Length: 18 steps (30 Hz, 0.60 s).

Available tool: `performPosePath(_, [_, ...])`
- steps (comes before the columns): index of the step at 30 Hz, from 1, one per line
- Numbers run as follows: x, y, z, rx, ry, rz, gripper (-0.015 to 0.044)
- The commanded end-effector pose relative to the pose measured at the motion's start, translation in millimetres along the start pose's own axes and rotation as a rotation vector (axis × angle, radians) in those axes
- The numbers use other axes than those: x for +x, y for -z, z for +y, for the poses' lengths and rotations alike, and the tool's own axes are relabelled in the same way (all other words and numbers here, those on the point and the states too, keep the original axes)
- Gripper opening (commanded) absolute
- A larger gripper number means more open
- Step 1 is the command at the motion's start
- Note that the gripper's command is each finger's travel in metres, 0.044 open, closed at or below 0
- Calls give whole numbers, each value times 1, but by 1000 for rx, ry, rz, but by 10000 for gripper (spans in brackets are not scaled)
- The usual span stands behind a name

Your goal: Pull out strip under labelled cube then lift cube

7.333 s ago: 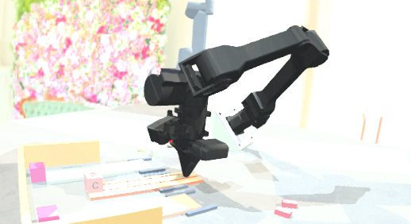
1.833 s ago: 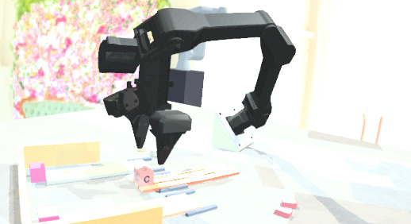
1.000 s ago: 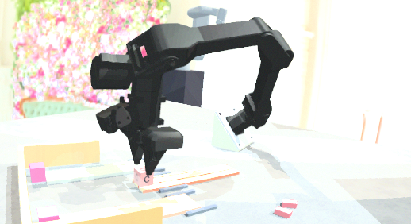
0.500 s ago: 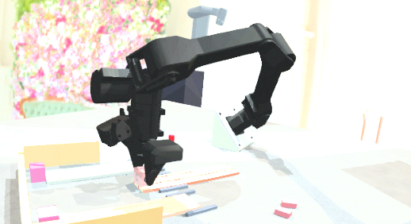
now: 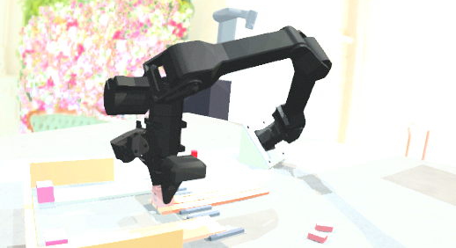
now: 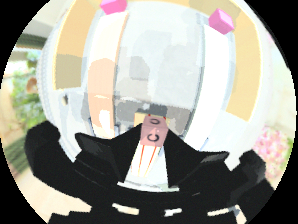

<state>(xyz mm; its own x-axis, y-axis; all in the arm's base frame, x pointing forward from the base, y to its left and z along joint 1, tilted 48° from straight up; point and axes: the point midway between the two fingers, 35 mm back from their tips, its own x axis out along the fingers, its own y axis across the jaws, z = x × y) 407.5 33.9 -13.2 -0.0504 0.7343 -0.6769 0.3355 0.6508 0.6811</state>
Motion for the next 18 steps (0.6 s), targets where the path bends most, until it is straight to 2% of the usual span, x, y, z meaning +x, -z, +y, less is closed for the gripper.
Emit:
performPosePath(1, [-9, 9, -5, 3, 1, 0, 0])
performPosePath(11, [-40, 52, -22, 9, -2, 3, 0])
performPosePath(18, [-42, 59, -26, 10, -2, 3, 0])
